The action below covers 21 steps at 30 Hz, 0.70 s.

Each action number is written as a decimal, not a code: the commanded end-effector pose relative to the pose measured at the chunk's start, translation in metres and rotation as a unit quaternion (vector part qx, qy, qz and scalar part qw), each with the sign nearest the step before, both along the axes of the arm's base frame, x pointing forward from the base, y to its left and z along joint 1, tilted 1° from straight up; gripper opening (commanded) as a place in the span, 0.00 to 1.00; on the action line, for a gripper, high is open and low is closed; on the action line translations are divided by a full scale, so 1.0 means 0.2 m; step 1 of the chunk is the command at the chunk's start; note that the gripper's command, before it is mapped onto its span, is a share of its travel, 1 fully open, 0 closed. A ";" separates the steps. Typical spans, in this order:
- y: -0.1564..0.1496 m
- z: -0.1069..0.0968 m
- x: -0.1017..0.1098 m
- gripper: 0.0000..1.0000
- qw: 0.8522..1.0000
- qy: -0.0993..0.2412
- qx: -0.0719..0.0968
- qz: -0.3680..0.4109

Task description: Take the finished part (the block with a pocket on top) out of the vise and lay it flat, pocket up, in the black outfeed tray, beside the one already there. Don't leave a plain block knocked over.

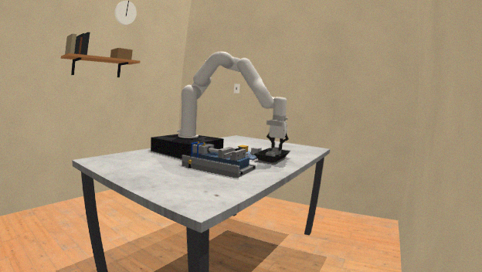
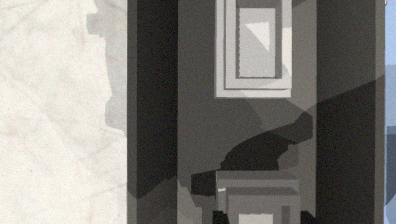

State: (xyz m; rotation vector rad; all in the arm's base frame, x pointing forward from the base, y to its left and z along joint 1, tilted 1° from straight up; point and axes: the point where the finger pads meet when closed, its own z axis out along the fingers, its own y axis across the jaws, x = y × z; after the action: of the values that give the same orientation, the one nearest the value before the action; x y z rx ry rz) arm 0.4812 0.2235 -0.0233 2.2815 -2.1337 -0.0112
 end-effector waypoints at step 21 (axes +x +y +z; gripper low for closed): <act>0.00 -0.04 0.01 0.00 1.000 -0.002 0.001 0.000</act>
State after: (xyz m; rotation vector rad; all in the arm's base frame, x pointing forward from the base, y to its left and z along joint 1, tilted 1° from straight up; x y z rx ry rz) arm 0.4812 0.2235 -0.0320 2.2814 -2.1336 -0.0113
